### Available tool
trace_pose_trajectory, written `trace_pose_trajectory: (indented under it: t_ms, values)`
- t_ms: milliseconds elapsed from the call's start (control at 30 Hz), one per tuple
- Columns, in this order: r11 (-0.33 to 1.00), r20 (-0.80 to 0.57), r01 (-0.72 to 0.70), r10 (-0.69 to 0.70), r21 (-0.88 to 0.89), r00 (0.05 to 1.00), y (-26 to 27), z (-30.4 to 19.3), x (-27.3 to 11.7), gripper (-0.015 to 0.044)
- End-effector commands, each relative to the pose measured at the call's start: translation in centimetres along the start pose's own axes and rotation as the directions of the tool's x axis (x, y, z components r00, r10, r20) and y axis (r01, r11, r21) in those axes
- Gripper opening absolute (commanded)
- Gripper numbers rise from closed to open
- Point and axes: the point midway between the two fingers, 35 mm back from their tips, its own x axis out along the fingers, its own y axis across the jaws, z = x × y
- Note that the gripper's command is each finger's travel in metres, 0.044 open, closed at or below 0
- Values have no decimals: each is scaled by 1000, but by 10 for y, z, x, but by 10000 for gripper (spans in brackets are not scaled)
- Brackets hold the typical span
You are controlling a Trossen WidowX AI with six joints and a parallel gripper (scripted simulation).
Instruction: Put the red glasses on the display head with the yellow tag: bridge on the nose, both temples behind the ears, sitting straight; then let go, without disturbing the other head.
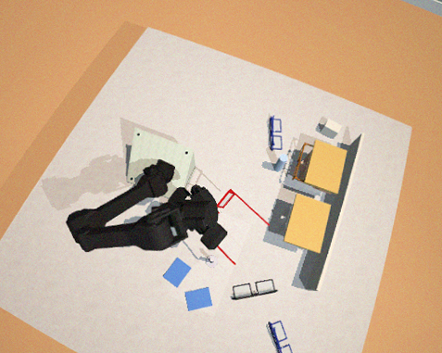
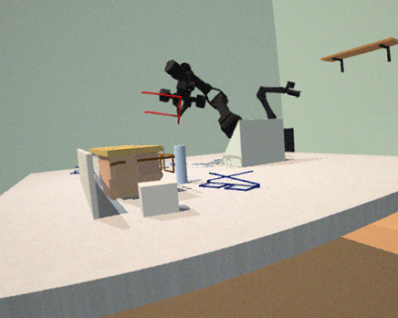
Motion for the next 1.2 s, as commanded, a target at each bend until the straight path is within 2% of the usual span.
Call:
trace_pose_trajectory:
  t_ms: [0, 400, 833, 1033, 1167]
  values:
    - [991, 26, 27, -24, -127, 999, 3, -11, -7, 0]
    - [893, 88, 133, -105, -431, 991, 10, -38, -25, 0]
    - [670, 142, 242, -200, -702, 969, 22, -67, -42, 0]
    - [573, 158, 267, -234, -775, 959, 27, -76, -46, 0]
    - [609, 151, 263, -230, -749, 961, 24, -74, -46, 1]
